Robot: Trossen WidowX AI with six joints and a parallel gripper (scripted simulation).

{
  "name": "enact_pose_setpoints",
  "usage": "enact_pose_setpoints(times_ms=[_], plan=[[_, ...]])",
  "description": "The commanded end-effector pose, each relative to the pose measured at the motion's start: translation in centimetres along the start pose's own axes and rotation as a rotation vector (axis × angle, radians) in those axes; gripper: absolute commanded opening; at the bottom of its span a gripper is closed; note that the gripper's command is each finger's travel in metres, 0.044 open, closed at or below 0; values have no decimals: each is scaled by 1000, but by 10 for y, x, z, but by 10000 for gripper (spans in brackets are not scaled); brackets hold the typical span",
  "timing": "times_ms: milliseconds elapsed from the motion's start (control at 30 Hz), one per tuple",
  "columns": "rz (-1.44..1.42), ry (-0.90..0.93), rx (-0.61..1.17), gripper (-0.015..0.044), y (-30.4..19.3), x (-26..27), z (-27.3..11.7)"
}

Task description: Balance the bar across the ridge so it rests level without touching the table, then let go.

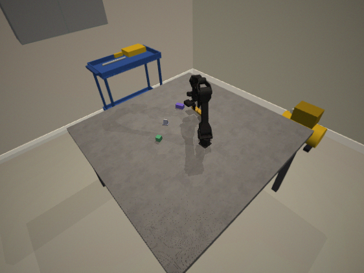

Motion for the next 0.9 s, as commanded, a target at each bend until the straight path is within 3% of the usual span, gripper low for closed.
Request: enact_pose_setpoints(times_ms=[0,333,867], plan=[[-5,-7,-15,0,0,0,-16],[1,-6,-14,0,0,3,-30],[184,-1,-18,0,42,37,-34]])
Point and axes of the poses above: the point midway between the two fingers, 35 mm back from their tips, its own z axis out along the fingers, its own x axis across the jaws, y = z × x, the point moved 4 cm from there along -z, back along the fingers, and after that the axes turned 13 degrees about -z, right-handed, at the moved point
